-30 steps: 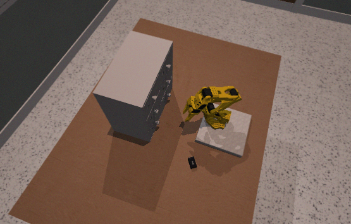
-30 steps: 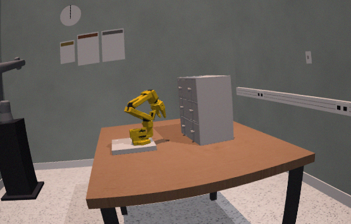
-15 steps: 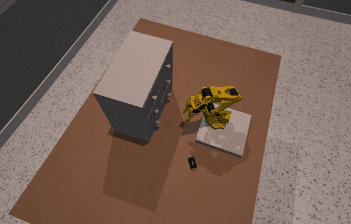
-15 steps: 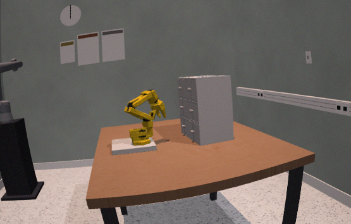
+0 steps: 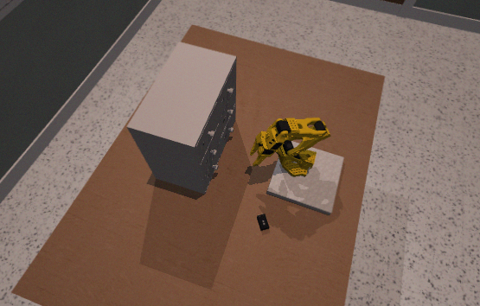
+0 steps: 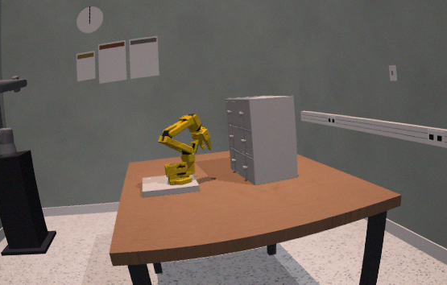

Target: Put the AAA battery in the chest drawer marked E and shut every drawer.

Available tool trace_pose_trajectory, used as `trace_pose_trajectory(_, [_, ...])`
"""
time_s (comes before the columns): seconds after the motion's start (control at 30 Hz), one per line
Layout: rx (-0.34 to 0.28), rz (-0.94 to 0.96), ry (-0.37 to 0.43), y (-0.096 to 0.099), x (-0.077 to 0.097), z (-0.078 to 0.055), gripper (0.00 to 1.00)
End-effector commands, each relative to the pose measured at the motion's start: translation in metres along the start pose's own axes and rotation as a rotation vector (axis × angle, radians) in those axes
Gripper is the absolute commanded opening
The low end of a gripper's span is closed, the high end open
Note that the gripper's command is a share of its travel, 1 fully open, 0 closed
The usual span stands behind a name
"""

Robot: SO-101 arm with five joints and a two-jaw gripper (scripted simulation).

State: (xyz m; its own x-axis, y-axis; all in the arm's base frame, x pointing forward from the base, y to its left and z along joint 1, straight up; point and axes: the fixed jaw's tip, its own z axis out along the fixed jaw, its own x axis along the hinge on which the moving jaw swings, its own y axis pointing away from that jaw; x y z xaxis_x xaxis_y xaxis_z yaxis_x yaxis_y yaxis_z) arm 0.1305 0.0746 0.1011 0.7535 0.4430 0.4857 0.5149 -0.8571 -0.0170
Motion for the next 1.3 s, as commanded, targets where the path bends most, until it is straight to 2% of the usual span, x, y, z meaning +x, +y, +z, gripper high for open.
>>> trace_pose_trajectory(0.0, [0.006,0.002,0.013,-0.0015,0.0016,-0.0031,0.21])
trace_pose_trajectory(0.3, [0.006,0.002,0.013,-0.0015,0.0016,-0.0031,0.21])
trace_pose_trajectory(1.27, [0.0,0.681,0.015,0.0003,-0.0032,-0.0031,0.21])
